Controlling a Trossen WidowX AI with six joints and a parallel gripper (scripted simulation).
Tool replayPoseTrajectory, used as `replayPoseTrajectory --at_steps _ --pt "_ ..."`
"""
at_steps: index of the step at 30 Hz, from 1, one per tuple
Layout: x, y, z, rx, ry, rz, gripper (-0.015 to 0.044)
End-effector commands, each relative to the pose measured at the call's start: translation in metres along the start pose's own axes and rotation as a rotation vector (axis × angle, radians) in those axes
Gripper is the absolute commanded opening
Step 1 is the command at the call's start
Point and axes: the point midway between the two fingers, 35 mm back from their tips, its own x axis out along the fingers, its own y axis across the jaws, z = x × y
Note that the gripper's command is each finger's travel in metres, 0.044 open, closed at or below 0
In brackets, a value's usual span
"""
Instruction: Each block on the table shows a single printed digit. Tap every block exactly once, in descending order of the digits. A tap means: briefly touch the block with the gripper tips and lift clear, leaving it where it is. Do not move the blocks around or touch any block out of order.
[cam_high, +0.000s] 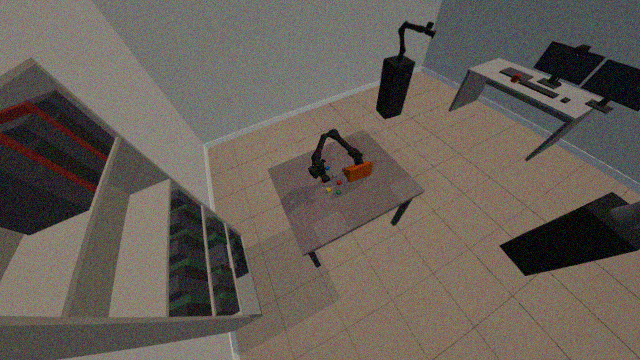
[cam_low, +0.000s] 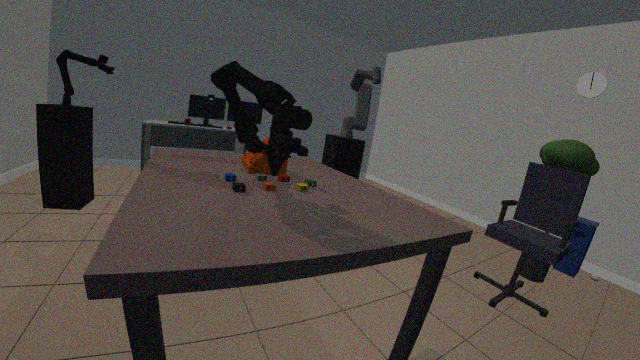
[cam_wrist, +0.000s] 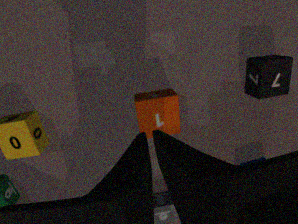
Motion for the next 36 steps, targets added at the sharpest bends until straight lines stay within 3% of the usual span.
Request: replayPoseTrajectory --at_steps 1,25,28,33,36 --pt "0.004 0.0 0.002 -0.003 -0.015 -0.004 0.002" --pt "0.032 0.0 0.002 -0.003 -0.015 -0.005 0.002" --pt "0.005 0.0 0.002 -0.003 -0.016 -0.003 0.002" --pt "-0.001 0.0 0.002 -0.003 -0.015 -0.003 0.002" --pt "-0.038 0.001 0.004 -0.004 -0.016 0.0 0.002"
